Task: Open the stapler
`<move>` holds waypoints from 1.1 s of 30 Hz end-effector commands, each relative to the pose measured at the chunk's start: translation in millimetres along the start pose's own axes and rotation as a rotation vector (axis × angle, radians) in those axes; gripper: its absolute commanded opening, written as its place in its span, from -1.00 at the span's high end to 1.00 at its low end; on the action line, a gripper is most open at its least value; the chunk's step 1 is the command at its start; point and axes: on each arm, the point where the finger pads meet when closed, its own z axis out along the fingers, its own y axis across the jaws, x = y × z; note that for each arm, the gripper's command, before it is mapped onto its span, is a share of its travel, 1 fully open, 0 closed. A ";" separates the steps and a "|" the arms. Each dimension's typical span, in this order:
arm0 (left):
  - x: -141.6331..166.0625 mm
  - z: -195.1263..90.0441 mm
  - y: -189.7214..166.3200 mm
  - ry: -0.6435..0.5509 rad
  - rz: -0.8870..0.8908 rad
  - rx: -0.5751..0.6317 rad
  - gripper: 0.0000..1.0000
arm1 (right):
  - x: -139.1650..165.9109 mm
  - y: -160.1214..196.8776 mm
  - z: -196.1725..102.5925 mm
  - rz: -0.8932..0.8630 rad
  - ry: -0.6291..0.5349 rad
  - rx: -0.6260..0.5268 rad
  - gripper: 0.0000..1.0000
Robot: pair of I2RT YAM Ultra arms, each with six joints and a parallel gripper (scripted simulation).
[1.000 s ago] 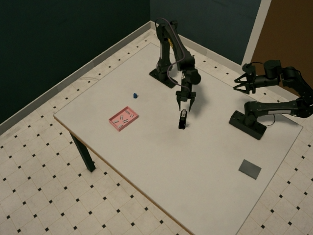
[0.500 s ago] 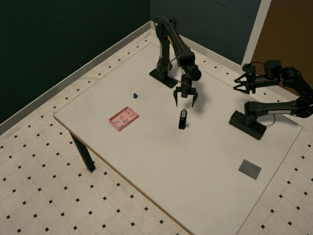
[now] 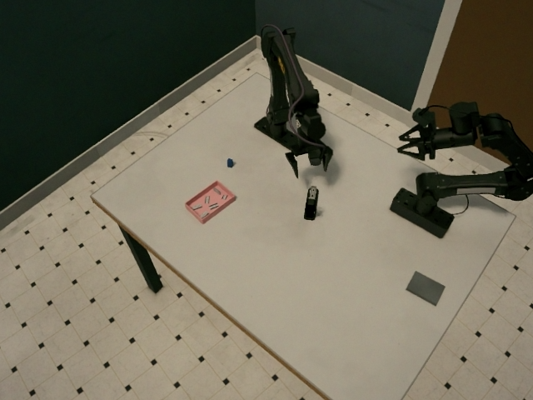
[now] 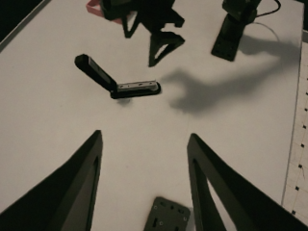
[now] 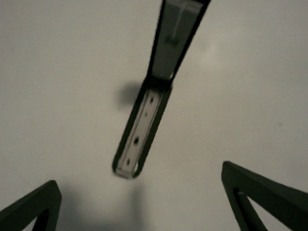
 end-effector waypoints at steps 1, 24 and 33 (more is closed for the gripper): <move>0.1 0.9 -0.4 -0.004 -0.002 0.004 -0.15 | 7.9 9.3 -5.2 -0.110 0.003 -0.084 -1.00; 0.1 0.9 -0.4 -0.004 -0.002 0.004 -0.15 | 6.8 7.0 -3.2 -0.098 -0.002 -0.072 -1.00; 0.1 0.9 -0.4 -0.004 -0.002 0.004 -0.15 | 6.8 7.0 -3.2 -0.098 -0.002 -0.072 -1.00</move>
